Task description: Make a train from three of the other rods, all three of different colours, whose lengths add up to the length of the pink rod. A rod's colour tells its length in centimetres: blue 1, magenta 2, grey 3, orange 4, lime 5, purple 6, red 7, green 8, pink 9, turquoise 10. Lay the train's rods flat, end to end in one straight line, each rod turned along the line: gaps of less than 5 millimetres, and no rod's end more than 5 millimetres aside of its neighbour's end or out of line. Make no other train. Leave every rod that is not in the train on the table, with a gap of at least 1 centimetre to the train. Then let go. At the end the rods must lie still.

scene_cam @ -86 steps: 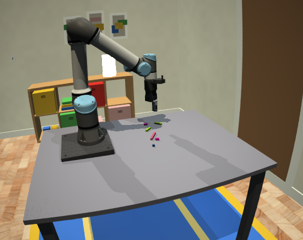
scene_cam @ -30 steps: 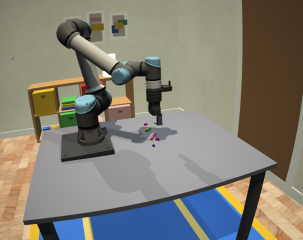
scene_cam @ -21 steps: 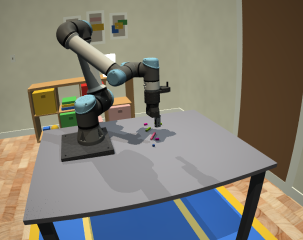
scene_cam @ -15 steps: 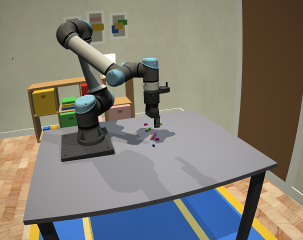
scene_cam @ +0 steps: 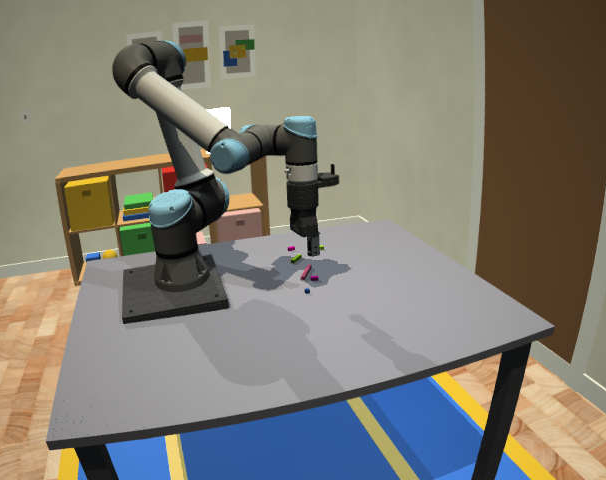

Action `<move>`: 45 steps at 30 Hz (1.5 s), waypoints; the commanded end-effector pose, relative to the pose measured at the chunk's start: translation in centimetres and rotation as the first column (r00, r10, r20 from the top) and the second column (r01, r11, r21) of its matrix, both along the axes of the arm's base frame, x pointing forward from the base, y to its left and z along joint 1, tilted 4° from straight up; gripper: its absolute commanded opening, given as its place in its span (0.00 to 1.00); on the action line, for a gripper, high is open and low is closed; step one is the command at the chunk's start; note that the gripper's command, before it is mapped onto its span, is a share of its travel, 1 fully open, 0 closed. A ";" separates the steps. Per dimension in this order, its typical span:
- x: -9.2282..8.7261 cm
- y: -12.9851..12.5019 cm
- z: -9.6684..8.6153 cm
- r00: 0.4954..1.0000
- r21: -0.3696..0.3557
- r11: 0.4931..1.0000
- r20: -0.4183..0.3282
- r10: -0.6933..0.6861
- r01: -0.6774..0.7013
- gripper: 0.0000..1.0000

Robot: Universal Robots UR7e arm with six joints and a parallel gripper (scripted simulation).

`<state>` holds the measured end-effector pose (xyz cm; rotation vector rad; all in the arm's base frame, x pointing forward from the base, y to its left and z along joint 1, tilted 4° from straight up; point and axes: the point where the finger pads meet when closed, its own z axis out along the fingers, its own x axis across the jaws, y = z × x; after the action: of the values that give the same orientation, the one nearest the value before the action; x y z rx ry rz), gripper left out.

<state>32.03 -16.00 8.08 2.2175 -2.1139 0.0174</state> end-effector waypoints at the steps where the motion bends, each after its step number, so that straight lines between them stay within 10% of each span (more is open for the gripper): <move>1: 0.0 0.0 0.0 1.000 -0.001 1.000 0.001 0.000 0.000 0.24; 15: -0.1 -0.2 -1.7 1.000 0.000 1.000 0.001 0.001 -0.001 0.24; 30: -0.3 -0.6 -7.7 1.000 0.000 1.000 0.001 0.001 -0.001 0.24; 45: -0.4 -0.7 -8.7 1.000 0.000 1.000 0.001 0.001 -0.001 0.24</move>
<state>31.62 -16.68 -0.66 2.2185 -2.1139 0.0159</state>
